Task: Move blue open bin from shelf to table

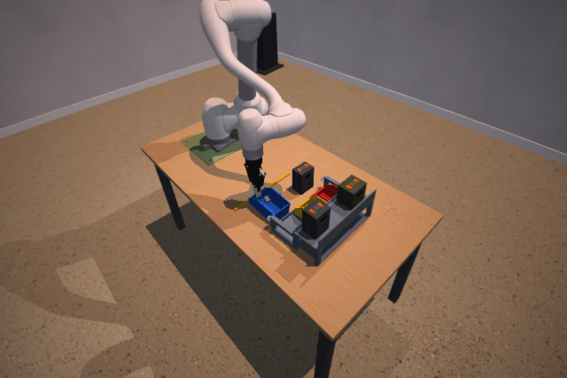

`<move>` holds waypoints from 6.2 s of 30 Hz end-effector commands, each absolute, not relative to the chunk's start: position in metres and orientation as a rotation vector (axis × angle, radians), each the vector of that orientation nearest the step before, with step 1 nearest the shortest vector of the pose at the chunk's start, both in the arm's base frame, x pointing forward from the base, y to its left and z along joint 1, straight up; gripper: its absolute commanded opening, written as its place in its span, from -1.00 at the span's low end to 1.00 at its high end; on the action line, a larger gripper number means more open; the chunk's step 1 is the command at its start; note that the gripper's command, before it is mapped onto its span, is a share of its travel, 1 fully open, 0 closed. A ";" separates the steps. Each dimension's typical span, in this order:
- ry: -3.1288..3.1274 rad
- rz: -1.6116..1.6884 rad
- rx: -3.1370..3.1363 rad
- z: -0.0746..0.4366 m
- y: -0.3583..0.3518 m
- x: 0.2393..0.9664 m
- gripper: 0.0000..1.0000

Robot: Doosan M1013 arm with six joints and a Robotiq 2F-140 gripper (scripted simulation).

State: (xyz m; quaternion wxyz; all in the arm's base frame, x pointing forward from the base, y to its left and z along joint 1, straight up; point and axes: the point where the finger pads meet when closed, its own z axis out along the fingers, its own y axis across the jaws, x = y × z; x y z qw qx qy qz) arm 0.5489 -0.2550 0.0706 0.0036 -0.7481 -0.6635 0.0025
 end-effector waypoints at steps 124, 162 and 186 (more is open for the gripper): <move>-2.080 0.007 -2.345 0.080 -0.255 0.549 0.15; -2.080 0.007 -2.345 0.155 -0.255 0.550 0.15; -2.080 0.007 -2.345 0.147 -0.255 0.550 0.15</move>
